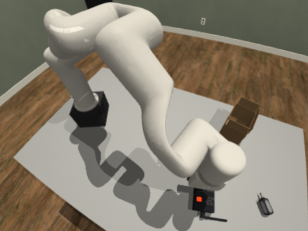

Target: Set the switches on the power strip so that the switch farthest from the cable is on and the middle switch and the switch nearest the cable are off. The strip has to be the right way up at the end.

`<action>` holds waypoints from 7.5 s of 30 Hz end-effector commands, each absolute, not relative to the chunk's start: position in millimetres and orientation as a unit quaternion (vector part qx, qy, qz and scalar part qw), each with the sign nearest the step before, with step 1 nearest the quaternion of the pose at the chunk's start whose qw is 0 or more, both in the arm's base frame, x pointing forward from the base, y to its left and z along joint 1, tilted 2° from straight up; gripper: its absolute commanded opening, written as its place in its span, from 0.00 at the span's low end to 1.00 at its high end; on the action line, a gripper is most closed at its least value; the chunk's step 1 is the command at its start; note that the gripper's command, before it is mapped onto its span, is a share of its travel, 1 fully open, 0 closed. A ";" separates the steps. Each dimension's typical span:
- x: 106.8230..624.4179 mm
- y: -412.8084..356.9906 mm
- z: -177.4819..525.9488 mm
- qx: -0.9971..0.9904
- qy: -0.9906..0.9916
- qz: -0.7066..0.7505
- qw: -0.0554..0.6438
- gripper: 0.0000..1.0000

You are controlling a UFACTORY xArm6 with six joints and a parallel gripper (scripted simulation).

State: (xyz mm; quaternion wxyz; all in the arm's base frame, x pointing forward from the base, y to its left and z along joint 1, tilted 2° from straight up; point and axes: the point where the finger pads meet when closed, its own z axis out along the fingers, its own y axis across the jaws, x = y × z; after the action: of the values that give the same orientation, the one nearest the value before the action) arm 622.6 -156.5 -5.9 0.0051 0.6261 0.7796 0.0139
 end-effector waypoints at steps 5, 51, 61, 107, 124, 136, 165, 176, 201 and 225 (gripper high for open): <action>624.0 -156.9 -2.9 0.626 0.780 0.015 0.007 0.00; 630.7 -201.2 10.7 0.626 0.780 0.015 0.007 0.00; 630.7 -201.2 10.7 0.626 0.780 0.015 0.007 0.00; 632.4 -200.9 -25.5 0.626 0.780 0.015 0.007 0.00; 632.8 -200.8 -33.1 0.626 0.780 0.015 0.007 0.00; 632.8 -200.8 -33.3 0.626 0.780 0.015 0.007 0.00; 632.9 -200.9 -33.2 0.626 0.780 0.015 0.007 0.00; 634.7 -201.4 -33.2 0.626 0.780 0.015 0.007 0.00; 634.8 -201.5 -33.2 0.626 0.780 0.015 0.007 0.00; 634.8 -201.5 -33.3 0.626 0.780 0.015 0.007 0.00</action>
State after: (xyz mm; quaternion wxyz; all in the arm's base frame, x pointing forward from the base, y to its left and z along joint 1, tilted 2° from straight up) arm 633.0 -200.8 -36.1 0.0044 0.6261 0.7796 0.0138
